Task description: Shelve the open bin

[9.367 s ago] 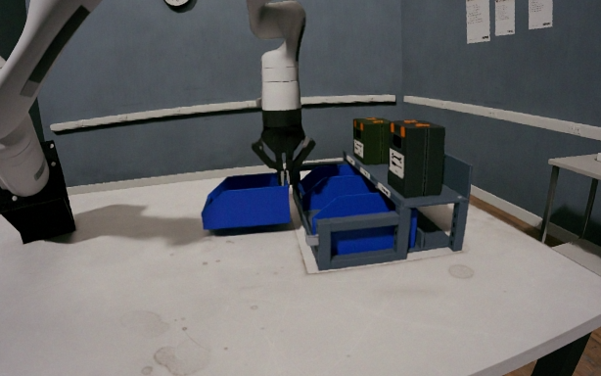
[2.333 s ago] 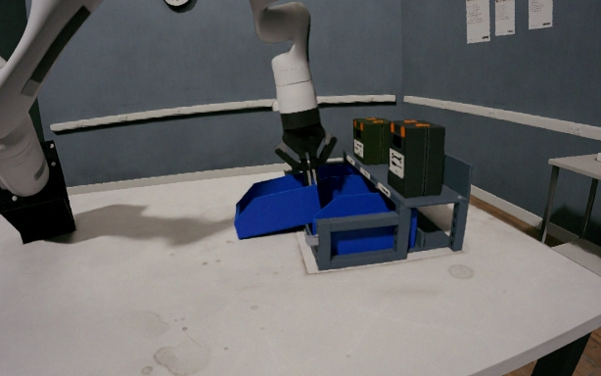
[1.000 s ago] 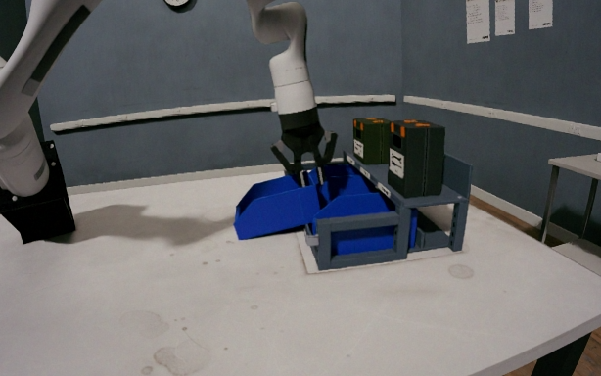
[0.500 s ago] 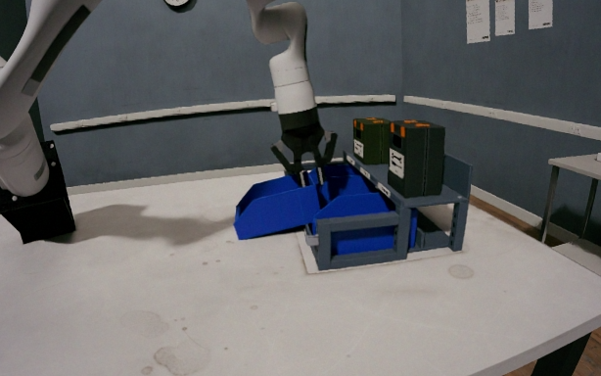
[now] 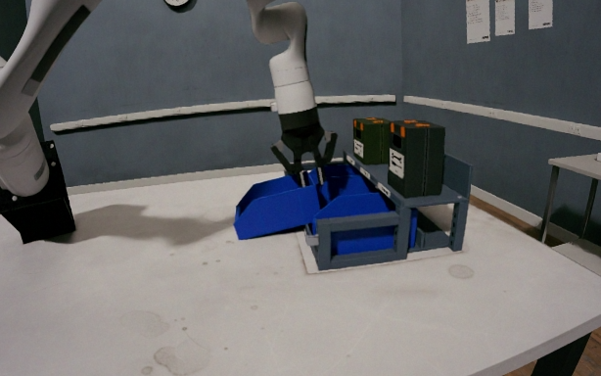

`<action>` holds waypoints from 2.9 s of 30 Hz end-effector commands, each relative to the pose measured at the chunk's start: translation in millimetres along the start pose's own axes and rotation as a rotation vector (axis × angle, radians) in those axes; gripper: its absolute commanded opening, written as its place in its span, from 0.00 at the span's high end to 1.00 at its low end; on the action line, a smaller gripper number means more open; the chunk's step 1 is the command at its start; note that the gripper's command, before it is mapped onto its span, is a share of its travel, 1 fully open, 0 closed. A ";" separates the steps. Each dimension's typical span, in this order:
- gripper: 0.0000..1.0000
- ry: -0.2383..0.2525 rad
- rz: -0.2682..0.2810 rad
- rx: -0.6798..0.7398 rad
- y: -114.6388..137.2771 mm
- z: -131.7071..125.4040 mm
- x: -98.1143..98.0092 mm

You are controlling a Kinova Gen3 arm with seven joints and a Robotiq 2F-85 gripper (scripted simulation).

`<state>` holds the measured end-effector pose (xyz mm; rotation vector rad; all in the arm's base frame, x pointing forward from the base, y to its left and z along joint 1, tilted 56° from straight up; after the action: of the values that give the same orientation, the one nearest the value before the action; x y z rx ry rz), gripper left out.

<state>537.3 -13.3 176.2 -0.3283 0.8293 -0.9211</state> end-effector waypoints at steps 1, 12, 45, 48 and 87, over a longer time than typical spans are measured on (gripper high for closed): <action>0.61 -0.001 0.002 0.000 0.6 0.3 -0.8; 0.61 -0.001 0.002 0.000 0.6 0.3 -0.8; 0.61 -0.001 0.002 0.000 3.2 11.7 -74.8; 0.61 -0.001 0.002 0.000 3.2 11.7 -74.8; 0.61 -0.001 0.002 0.000 3.3 11.9 -75.6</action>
<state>522.9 48.1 219.0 -0.3283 0.8293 -0.9210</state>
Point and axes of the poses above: the point where the finger pads meet when closed, its own x axis out along the fingers, its own z axis across the jaws, y = z × x, the point moved 6 cm from there along -x, back along the fingers, and after that the axes turned 14 degrees about x, right-handed, at the moved point
